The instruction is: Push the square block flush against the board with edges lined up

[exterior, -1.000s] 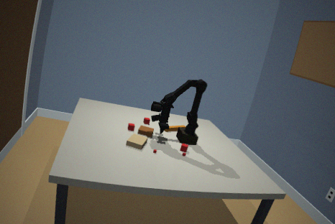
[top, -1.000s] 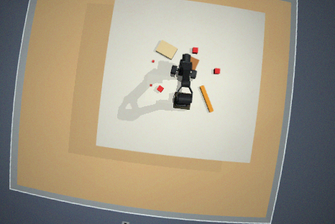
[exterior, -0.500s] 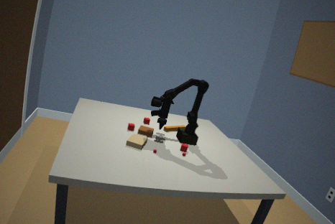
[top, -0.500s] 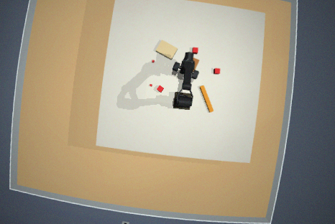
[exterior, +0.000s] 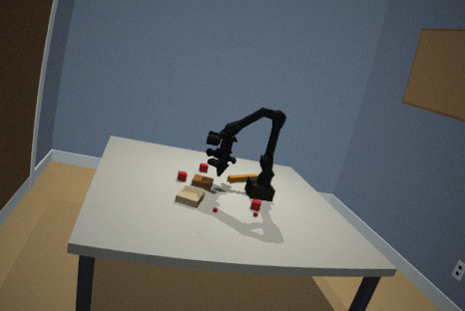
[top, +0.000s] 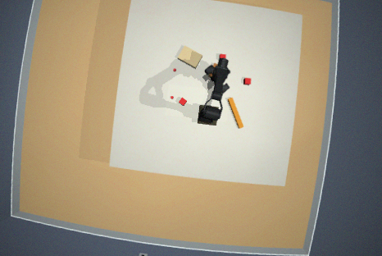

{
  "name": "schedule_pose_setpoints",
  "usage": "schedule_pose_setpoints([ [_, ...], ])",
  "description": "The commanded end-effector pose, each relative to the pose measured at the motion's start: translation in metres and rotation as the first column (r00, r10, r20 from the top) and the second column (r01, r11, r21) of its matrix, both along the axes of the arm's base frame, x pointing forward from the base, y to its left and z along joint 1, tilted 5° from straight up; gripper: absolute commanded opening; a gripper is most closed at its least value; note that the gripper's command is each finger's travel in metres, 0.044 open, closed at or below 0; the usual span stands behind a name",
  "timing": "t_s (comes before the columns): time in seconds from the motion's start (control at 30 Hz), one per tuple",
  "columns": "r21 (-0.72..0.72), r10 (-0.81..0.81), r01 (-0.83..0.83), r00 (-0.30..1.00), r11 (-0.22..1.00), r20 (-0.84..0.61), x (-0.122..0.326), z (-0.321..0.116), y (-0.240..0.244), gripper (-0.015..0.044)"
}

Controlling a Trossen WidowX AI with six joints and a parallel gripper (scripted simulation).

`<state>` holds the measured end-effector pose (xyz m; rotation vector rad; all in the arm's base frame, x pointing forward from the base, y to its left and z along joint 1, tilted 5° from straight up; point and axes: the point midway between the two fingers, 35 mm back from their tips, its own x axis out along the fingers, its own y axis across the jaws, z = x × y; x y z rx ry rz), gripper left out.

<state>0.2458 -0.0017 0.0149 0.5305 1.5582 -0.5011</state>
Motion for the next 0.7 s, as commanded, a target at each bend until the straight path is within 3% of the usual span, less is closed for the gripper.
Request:
schedule_pose_setpoints([
  [0.0, -0.012, -0.156, 0.156, 0.988, 0.988, -0.014, 0.004, -0.002, -0.01, 0.0],
  [0.3, -0.031, -0.448, 0.447, 0.894, 0.894, -0.017, 0.012, -0.003, -0.031, 0.0],
  [0.67, -0.051, -0.737, 0.735, 0.676, 0.676, -0.013, 0.019, -0.005, -0.058, 0.0],
])
